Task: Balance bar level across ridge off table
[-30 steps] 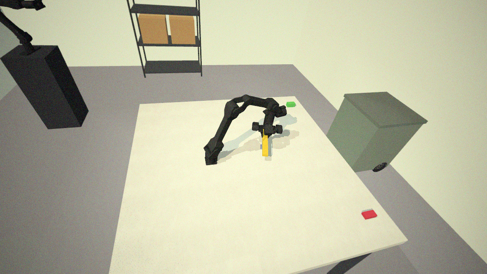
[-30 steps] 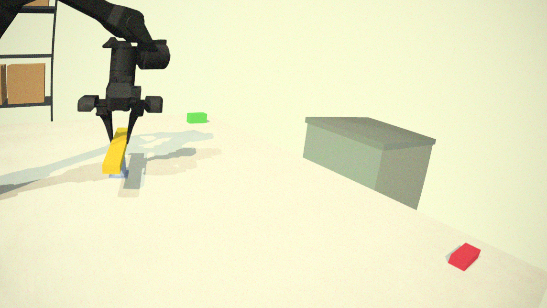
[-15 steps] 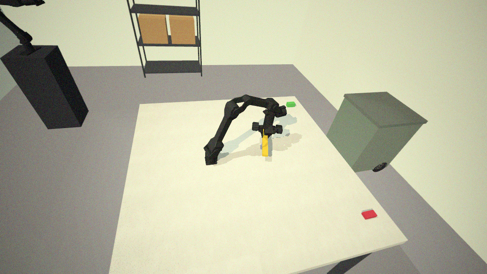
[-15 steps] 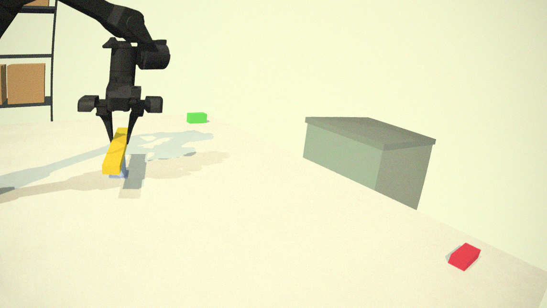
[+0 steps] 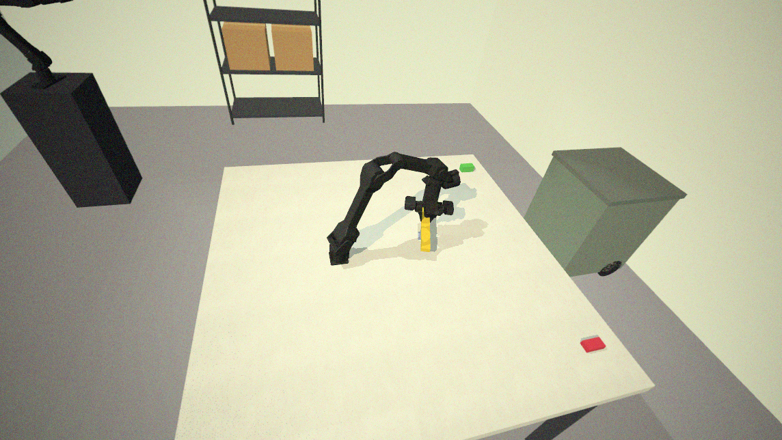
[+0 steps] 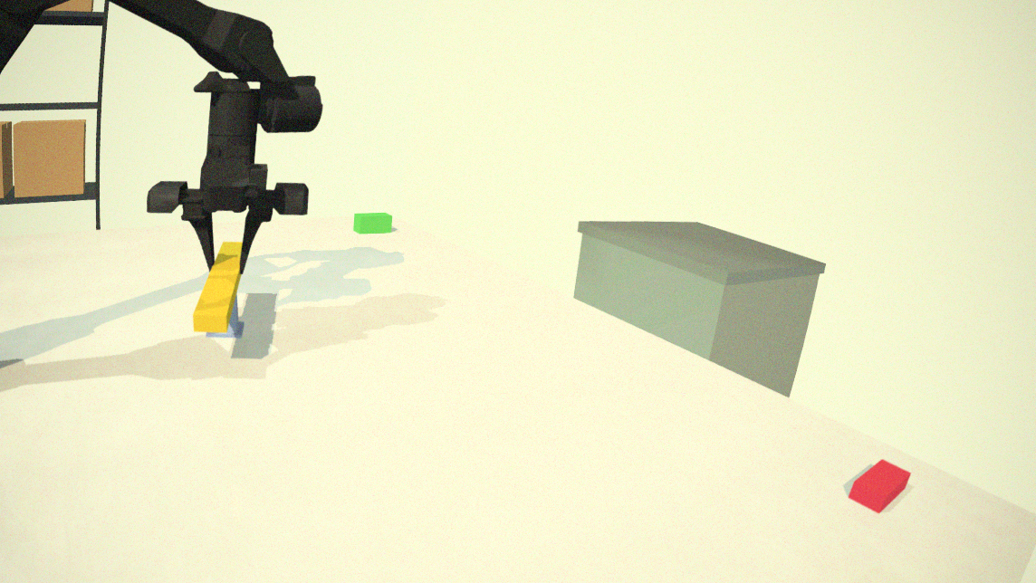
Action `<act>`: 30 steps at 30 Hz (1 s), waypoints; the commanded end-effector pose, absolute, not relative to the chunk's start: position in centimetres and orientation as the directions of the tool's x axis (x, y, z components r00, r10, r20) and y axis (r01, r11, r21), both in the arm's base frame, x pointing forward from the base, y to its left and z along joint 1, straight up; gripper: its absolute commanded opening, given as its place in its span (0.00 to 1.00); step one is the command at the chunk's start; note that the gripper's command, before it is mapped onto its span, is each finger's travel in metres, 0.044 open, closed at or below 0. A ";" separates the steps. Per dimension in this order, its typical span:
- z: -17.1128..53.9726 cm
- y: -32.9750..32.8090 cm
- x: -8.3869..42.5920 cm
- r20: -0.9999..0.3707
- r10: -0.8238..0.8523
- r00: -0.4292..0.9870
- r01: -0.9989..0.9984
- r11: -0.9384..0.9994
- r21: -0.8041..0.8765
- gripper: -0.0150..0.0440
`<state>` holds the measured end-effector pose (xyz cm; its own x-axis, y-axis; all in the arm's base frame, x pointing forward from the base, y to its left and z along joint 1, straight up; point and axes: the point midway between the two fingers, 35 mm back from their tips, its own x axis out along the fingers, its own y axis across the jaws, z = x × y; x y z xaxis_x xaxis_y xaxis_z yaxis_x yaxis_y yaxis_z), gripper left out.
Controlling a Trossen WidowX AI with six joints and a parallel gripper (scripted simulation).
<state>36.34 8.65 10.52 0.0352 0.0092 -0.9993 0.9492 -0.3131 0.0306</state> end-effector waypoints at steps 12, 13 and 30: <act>10.4 8.6 36.4 -0.999 0.008 0.035 0.949 -0.314 0.031 0.25; 10.4 8.6 36.4 -0.999 0.008 0.035 0.949 -0.314 0.031 0.25; 10.2 8.6 36.4 -0.999 0.008 0.035 0.949 -0.314 0.031 0.25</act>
